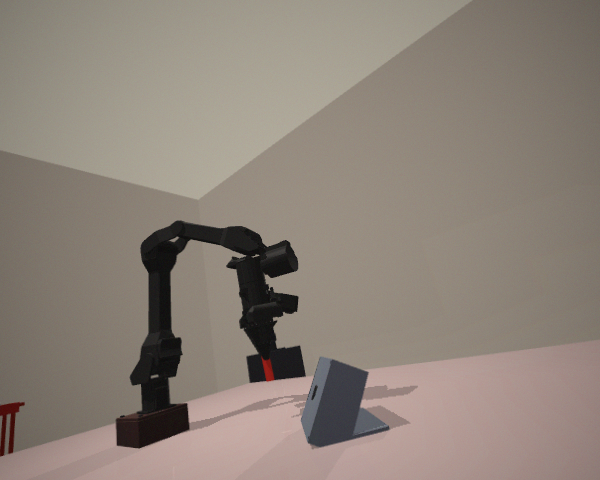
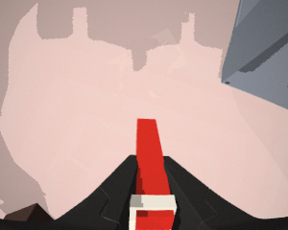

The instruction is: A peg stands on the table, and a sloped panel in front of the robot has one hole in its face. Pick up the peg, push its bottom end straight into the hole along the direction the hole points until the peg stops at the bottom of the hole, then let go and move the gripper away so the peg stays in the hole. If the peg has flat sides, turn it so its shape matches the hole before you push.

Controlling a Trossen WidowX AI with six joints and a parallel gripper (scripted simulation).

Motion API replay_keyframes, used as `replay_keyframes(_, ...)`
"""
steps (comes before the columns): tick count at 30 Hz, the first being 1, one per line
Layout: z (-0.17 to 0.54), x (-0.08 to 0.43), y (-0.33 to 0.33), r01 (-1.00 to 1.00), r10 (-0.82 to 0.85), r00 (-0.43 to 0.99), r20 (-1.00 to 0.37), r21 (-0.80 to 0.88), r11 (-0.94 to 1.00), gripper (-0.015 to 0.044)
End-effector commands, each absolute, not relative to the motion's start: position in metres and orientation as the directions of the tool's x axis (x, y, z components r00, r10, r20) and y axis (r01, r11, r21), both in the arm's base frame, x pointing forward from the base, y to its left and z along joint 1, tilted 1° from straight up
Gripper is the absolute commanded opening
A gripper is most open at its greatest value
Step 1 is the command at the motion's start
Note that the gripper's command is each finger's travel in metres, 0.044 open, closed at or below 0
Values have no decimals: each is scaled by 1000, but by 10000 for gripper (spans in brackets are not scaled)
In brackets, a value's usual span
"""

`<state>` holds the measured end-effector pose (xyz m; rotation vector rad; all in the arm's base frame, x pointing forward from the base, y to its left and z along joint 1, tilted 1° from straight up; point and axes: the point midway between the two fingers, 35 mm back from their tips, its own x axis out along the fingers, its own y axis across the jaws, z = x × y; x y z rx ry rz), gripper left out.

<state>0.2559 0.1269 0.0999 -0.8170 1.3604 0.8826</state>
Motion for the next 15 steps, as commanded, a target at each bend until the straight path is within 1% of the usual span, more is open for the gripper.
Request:
replay_keyframes(1,99,258,125,-887,82,12,-997,27,461,0)
replay_keyframes(15,93,266,118,-874,159,20,-987,60,483,0)
